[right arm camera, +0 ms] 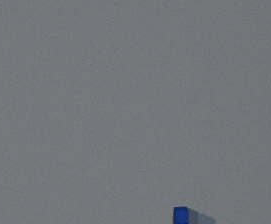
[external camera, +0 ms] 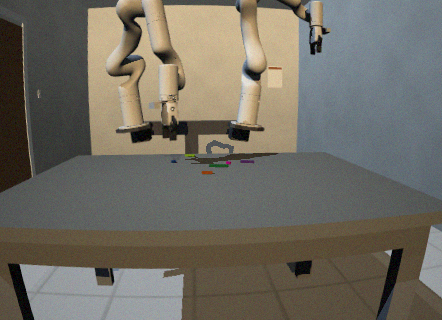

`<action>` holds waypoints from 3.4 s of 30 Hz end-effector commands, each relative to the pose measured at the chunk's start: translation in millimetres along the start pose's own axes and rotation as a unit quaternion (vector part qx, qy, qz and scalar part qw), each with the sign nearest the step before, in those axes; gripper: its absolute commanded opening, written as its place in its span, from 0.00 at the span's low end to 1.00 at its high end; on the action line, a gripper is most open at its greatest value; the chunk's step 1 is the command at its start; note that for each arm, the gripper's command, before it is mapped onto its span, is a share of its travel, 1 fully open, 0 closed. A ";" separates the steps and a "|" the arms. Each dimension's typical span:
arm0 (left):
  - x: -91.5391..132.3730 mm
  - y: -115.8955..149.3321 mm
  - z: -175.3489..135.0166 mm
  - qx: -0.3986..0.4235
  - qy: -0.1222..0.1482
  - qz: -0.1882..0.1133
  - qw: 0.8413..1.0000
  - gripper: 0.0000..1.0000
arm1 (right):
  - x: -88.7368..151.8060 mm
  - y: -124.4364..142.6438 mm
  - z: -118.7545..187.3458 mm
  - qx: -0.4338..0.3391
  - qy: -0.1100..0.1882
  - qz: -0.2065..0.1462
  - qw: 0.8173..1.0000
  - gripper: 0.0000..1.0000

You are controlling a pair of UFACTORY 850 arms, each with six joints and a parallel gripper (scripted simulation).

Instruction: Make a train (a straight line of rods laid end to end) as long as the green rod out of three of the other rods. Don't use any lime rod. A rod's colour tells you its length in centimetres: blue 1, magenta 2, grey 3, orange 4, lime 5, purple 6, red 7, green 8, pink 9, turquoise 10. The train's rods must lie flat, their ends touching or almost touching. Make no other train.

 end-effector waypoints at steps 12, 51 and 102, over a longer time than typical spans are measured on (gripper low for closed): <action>0.7 -0.3 0.0 0.000 0.000 0.001 1.000 1.00 | -0.4 7.4 -11.5 -0.010 -0.002 0.003 1.000 1.00; 0.7 -0.3 0.0 0.000 0.000 0.001 1.000 1.00 | -23.8 267.7 -150.4 -0.264 -0.010 0.007 0.965 1.00; 0.7 -0.3 0.0 0.000 0.000 0.001 1.000 1.00 | -29.4 314.3 -146.8 -0.298 -0.001 -0.001 0.955 0.26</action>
Point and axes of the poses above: on each arm, the point where the finger pads meet when closed, its own x axis back along the fingers, its own z axis across the jaws, y = z × x, the point moved 5 cm from there along x, back along the fingers, and after that the axes turned 4 degrees about -x, right-handed, at the moved point
